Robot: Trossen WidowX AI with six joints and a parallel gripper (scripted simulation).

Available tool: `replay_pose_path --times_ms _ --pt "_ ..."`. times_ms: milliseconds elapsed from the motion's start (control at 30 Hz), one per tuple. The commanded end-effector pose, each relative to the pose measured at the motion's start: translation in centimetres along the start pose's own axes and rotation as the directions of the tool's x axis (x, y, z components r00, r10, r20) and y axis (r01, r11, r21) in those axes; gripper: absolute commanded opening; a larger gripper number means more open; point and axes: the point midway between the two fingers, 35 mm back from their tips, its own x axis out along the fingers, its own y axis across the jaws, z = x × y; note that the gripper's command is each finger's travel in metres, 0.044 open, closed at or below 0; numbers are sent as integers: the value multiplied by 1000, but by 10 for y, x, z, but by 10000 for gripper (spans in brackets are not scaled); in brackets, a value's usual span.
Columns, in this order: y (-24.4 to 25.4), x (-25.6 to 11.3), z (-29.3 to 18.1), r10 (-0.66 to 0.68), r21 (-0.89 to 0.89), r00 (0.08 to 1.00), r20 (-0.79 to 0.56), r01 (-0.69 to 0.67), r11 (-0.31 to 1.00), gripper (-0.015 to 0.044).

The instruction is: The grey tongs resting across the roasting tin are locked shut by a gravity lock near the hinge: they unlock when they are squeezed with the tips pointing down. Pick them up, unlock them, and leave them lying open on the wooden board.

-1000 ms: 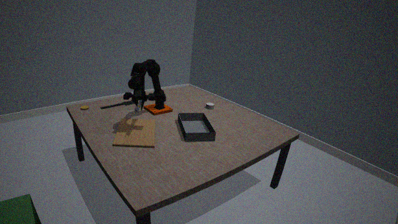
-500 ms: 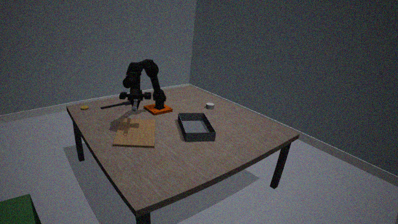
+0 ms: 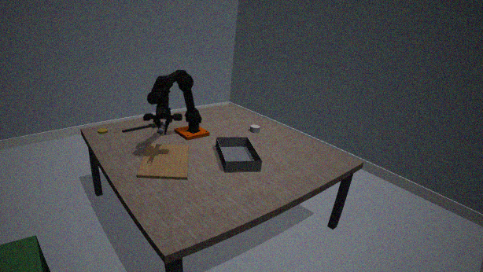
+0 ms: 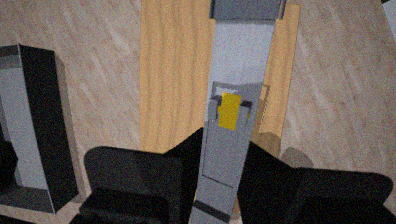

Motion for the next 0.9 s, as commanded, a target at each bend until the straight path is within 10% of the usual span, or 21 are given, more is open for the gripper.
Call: replay_pose_path --times_ms 0,867 --pt "-1 -4 4 4 16 996 84 -5 1000 -150" --pt "-10 -12 10 0 45 889 458 -24 999 -150"
